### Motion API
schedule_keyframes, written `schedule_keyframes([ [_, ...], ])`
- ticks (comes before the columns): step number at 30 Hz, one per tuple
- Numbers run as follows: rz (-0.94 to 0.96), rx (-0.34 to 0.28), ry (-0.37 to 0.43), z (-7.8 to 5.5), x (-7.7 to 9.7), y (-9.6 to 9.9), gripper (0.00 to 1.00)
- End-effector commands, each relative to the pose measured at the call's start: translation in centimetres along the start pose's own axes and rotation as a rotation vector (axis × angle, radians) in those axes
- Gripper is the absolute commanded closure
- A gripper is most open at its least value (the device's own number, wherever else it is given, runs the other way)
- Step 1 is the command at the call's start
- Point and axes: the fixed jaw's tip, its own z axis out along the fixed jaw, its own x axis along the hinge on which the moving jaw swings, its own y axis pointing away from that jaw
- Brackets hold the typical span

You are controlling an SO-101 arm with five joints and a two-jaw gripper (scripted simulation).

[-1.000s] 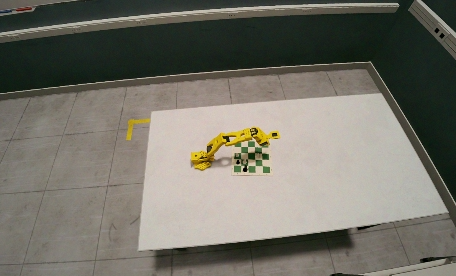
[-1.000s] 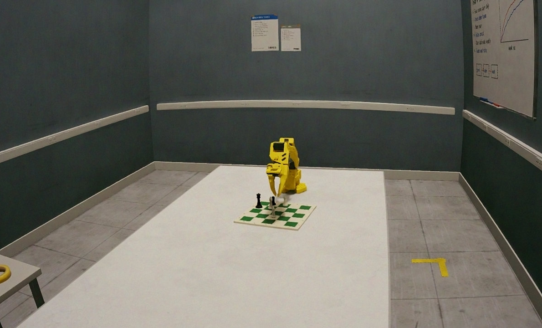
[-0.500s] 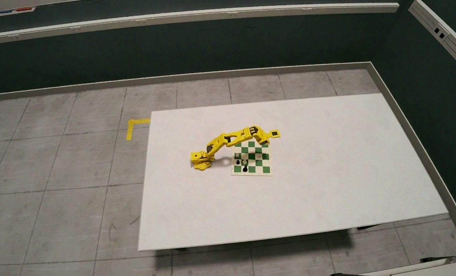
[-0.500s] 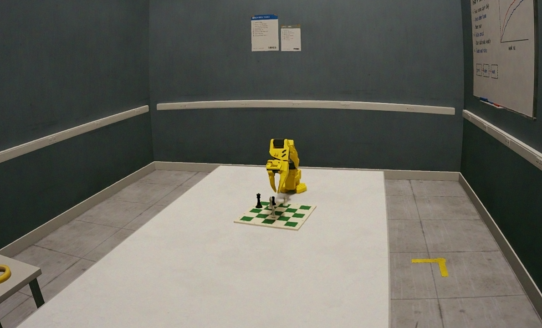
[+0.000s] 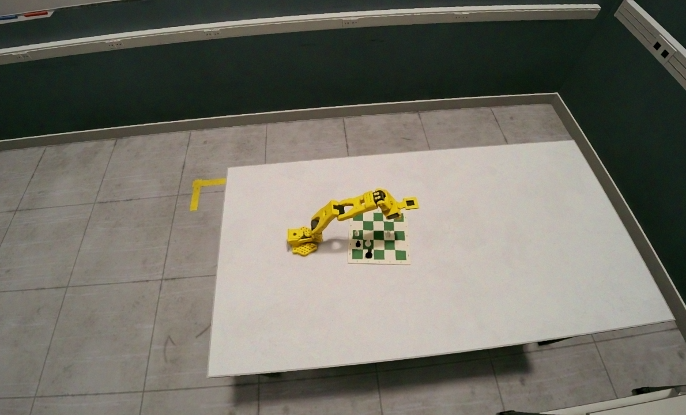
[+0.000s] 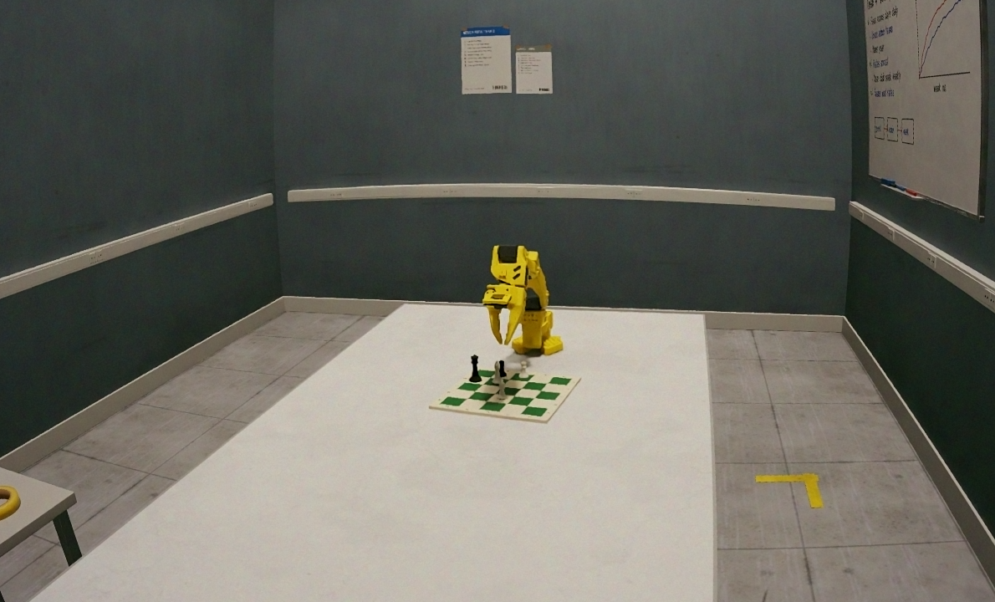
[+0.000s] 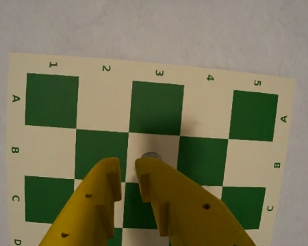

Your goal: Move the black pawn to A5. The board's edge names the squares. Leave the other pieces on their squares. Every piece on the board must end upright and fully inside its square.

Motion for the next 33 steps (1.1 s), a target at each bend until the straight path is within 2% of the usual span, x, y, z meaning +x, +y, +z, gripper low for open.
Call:
schedule_keyframes([
  [1, 0.039, 0.016, -0.028, -1.8, 0.9, -0.9, 0.97],
  [9, 0.096, 0.047, -0.021, -4.1, 4.7, -2.2, 0.95],
  [11, 0.096, 0.047, -0.021, -4.1, 4.7, -2.2, 0.95],
  [15, 0.124, 0.062, -0.017, -4.6, 7.1, -2.7, 0.94],
  [25, 0.176, 0.091, -0.01, -4.4, 12.3, -3.1, 0.91],
  [33, 0.191, 0.098, -0.009, -4.0, 13.8, -3.1, 0.91],
])
